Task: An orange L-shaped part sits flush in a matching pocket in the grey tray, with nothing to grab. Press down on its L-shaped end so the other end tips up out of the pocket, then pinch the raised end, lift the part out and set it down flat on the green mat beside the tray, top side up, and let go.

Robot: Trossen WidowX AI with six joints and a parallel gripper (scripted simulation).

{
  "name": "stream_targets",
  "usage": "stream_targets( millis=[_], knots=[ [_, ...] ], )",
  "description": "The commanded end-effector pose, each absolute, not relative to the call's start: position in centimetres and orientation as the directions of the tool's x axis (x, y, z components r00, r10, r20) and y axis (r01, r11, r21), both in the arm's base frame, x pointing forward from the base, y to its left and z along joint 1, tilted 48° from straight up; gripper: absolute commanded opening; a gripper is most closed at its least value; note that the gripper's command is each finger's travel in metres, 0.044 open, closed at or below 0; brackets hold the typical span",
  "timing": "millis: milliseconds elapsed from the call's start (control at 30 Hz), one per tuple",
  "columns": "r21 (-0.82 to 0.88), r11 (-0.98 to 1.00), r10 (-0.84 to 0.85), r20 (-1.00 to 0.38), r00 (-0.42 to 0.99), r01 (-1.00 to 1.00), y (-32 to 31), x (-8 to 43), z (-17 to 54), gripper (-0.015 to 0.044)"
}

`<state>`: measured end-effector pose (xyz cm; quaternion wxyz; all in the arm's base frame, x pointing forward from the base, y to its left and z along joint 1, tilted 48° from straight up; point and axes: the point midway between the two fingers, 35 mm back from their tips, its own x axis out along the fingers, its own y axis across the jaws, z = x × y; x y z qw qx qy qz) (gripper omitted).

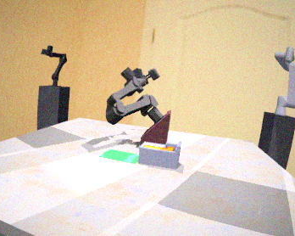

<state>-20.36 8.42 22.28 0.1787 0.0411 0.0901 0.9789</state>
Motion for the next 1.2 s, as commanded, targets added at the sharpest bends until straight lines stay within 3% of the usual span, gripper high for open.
stream_targets(
  millis=[0,233,400,533,667,867,1000,1167],
  knots=[
    [0.194,-0.915,0.367,0.04,-0.929,-0.353,8.6,-20.3,22.2,0.0374],
    [0.268,-0.697,0.629,-0.216,-0.747,-0.665,15.6,-18.5,20.0,0.019],
    [0.283,-0.374,0.763,-0.447,-0.466,-0.883,21.6,-14.5,17.6,0.018],
    [0.252,-0.077,0.767,-0.604,-0.219,-0.965,25.3,-9.9,15.6,0.018],
    [0.184,0.228,0.678,-0.734,0.02,-0.956,27.8,-4.3,13.3,0.018],
    [0.023,0.608,0.416,-0.861,0.293,-0.794,28.7,4.9,9.7,0.018],
    [-0.103,0.769,0.189,-0.907,0.378,-0.631,27.6,10.6,7.2,0.018],
    [-0.26,0.892,-0.109,-0.918,0.382,-0.37,24.4,17.1,4.3,0.018]
  ],
)
